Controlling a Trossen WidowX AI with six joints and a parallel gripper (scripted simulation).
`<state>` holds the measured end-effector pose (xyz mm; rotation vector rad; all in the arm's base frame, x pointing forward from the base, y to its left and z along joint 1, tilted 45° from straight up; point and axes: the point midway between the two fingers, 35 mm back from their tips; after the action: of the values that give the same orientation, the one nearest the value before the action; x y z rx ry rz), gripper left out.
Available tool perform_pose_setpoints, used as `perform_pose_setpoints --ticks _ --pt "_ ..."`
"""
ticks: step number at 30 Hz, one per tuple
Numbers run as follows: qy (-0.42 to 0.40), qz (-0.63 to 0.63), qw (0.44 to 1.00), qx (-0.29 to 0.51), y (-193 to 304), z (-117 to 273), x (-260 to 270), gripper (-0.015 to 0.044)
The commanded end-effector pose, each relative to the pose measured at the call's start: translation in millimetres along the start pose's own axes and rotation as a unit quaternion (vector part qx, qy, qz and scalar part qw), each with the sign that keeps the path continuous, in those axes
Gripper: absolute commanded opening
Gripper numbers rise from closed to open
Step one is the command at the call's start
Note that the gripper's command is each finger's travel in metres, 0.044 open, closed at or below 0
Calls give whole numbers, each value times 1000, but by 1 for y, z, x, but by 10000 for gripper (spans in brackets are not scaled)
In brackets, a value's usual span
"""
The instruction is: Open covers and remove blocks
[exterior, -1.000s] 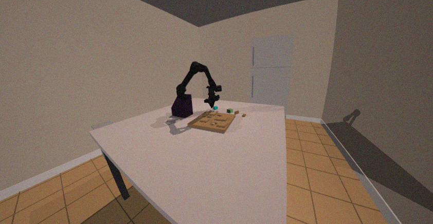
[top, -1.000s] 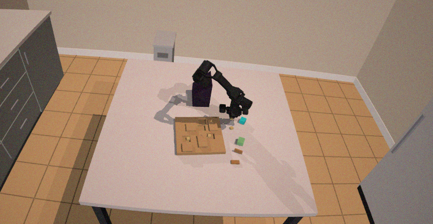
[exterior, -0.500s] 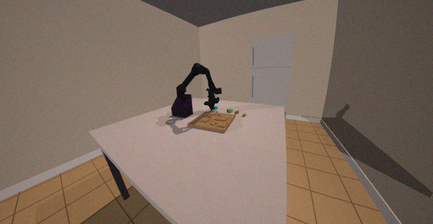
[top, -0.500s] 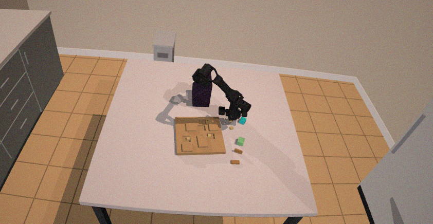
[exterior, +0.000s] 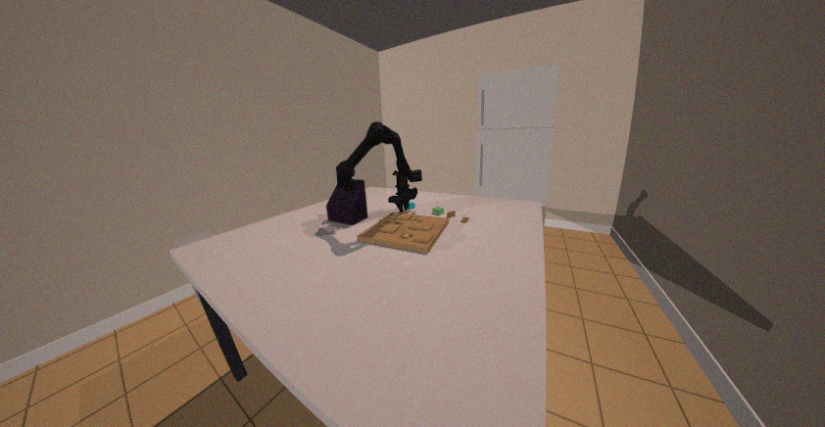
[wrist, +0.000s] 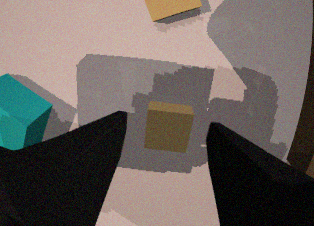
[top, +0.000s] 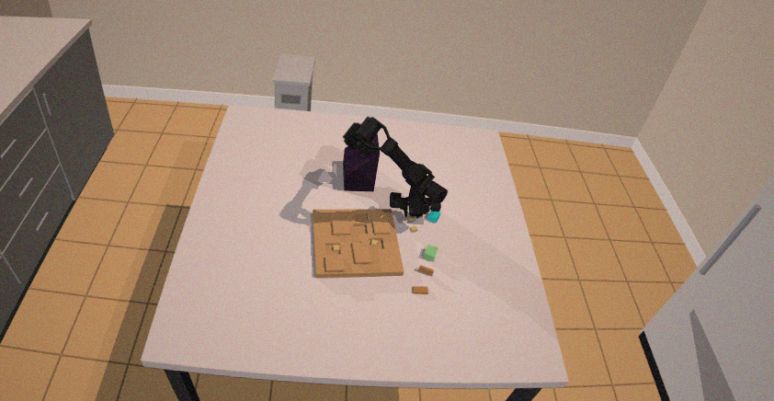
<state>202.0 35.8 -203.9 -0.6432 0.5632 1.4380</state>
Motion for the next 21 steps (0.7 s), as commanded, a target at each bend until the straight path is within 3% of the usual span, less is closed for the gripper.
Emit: perform_pose_setpoints --ticks 1,7,21 --pt "0 0 1000 0 0 1 0 290" --pt "0 0 1000 0 -1 2 0 440" --pt "-2 3 1000 0 -2 45 2 440"
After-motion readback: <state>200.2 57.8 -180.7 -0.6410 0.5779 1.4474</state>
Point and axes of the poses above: the point midway between the two fingers, 35 mm back from their tips, its own z axis back along the fingers, its own x axis across the jaws, y = z × x, and after that the axes turned 1 degree about z, right-handed
